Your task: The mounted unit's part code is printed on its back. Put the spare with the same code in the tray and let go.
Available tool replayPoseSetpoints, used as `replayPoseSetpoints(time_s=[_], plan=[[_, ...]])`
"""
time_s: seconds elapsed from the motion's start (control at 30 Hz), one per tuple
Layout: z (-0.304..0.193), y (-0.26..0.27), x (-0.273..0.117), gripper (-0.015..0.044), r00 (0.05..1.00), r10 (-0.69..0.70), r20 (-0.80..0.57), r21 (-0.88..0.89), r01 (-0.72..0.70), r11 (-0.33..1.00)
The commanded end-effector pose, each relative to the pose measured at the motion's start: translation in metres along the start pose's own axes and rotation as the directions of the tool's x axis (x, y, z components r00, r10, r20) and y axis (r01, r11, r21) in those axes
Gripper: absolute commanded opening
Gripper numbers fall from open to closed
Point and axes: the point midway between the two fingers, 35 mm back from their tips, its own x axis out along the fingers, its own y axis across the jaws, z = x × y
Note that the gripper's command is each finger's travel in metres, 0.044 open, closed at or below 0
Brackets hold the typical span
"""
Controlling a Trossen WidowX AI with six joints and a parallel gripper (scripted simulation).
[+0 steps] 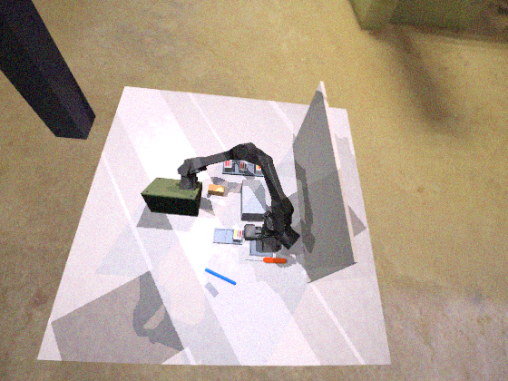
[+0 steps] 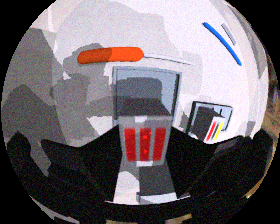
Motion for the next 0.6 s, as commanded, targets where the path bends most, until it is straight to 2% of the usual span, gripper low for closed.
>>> replayPoseSetpoints(time_s=[0.0, 0.57], plan=[[-0.001, -0.002, 0.007, 0.0000, 1.000, -0.003, -0.010, 0.009, 0.003, 1.000], [-0.003, -0.004, 0.021, 0.0000, 1.000, -0.003, -0.011, 0.009, 0.003, 1.000]])
